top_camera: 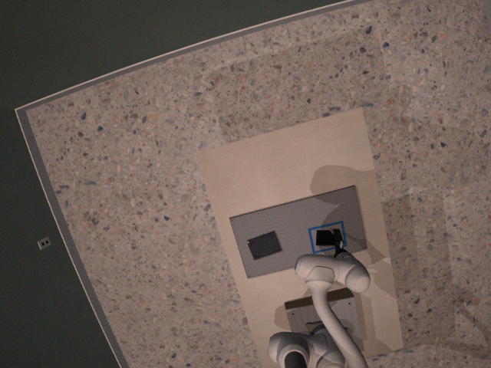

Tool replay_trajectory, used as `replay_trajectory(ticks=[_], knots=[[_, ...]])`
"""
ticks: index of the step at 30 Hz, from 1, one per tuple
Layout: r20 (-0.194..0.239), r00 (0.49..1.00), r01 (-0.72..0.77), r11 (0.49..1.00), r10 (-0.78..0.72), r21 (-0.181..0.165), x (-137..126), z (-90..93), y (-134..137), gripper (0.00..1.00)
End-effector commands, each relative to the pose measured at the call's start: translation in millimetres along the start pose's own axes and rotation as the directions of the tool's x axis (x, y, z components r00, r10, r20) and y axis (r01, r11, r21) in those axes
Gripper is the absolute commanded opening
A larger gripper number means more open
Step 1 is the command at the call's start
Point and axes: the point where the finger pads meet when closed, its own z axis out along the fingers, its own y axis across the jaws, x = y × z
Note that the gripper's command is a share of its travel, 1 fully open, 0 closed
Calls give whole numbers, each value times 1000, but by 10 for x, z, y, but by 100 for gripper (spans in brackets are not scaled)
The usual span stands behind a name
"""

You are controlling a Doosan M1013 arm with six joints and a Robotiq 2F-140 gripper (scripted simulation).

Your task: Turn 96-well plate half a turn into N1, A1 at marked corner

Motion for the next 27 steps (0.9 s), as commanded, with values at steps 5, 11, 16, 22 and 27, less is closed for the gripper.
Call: replay_trajectory(ticks=[5, 11, 16, 22, 27], knots=[[0, 1000, 0, 1000, 0, 0, 0, -149, 0, 100], [0, 1000, 0, 1000, 0, 0, 0, -149, 0, 100], [0, 1000, 0, 1000, 0, 0, 0, -149, 0, 100], [0, 991, -133, 991, 133, 0, 0, -149, 0, 100], [0, 955, -296, 955, 296, 0, 0, -149, 0, 100]])
